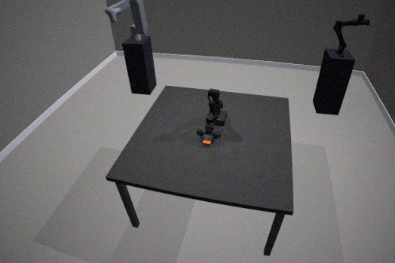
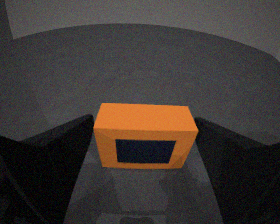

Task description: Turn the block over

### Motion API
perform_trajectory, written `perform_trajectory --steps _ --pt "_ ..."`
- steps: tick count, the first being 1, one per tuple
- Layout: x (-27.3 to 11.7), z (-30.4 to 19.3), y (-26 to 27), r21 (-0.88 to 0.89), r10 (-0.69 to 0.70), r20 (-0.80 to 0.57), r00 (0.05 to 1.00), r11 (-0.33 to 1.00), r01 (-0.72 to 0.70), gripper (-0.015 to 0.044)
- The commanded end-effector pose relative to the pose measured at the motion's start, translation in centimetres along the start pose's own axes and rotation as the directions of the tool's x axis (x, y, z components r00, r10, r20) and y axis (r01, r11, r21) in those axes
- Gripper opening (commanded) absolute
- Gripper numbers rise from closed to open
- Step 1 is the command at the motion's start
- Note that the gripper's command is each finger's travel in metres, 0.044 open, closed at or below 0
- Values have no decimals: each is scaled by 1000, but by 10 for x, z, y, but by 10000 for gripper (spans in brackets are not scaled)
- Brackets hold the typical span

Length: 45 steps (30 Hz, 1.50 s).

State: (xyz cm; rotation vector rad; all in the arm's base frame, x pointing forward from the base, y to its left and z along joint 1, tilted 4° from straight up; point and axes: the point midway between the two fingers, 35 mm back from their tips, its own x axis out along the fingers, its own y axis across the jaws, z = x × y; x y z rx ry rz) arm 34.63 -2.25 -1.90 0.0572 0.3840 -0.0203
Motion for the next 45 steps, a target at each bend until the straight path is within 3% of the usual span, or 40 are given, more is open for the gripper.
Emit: perform_trajectory --steps 1,35,45 --pt "0 0 0 5 -1 1 1000 1000 1 440" --pt "1 0 0 5 -1 -4 1000 1000 1 440" --pt "14 21 -4 6 -5 -303 953 1000 7 440"
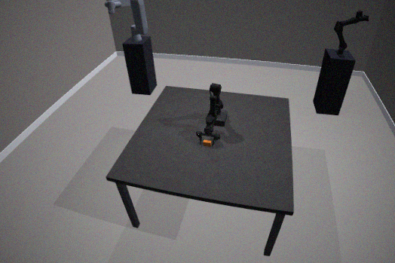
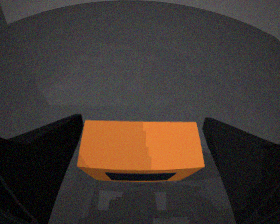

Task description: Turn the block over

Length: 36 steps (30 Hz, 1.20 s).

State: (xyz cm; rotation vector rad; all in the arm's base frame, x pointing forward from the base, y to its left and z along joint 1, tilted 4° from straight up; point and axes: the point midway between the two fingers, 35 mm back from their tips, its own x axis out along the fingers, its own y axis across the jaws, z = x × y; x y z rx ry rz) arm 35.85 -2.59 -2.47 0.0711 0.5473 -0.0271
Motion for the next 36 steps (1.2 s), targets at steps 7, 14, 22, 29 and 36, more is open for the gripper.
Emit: perform_trajectory --steps 7,14,22,29,36 --pt "-37 53 1 -8 1 -289 957 1000 -4 440" --pt "-67 51 3 0 5 -412 911 1000 -5 440" --pt "-67 51 3 0 5 -412 911 1000 -5 440" --pt "-65 53 3 0 5 -432 902 1000 -5 440" --pt "-52 72 2 2 3 -630 776 1000 -2 440"
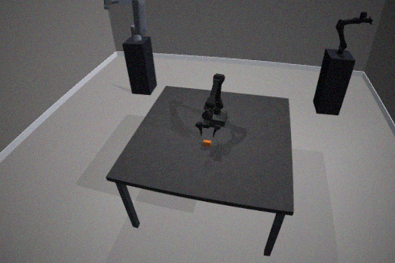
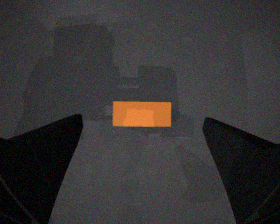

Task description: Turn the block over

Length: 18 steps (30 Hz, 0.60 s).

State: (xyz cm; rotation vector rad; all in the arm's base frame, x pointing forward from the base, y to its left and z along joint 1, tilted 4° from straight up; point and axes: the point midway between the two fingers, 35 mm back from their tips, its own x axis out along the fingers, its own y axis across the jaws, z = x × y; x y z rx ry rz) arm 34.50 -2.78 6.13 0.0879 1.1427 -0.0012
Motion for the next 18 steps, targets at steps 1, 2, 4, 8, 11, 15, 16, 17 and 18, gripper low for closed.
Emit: perform_trajectory --steps 1,2,4,8,11,15,16,17,18 --pt "0 9 -1 -5 -5 -120 993 1000 5 440" --pt "-1 12 -1 -5 -6 -154 988 1000 5 440" --pt "-3 17 -1 -6 -6 -222 975 1000 5 440" --pt "-8 24 0 -7 -6 -355 935 1000 4 440" --pt "-11 26 0 -8 -6 -402 915 1000 3 440" --pt "-11 26 0 -8 -6 -402 915 1000 3 440" --pt "-11 26 0 -8 -6 -402 915 1000 3 440" --pt "-9 25 0 -8 -6 -402 915 1000 3 440" --pt "-1 22 0 -8 -6 -402 915 1000 3 440"
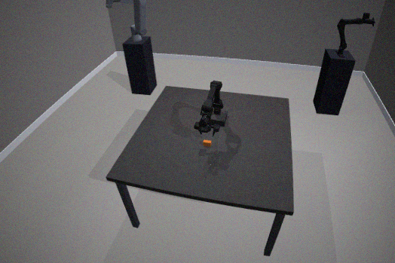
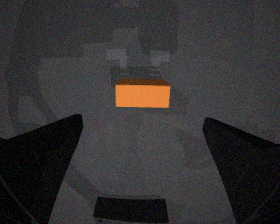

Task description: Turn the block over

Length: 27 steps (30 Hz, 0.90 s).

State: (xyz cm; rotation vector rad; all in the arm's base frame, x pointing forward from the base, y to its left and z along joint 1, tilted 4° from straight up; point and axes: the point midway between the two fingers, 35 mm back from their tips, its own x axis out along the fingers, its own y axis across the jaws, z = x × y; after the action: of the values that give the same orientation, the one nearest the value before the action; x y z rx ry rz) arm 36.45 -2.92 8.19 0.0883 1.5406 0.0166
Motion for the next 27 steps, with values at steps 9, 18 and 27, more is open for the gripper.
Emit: perform_trajectory --steps 9,18,27 --pt "39 -1 -1 -5 -5 -16 1000 1000 5 440" --pt "52 -1 -1 -5 -5 -16 1000 1000 4 440" --pt "67 -1 -1 -5 -5 -16 1000 1000 4 440"
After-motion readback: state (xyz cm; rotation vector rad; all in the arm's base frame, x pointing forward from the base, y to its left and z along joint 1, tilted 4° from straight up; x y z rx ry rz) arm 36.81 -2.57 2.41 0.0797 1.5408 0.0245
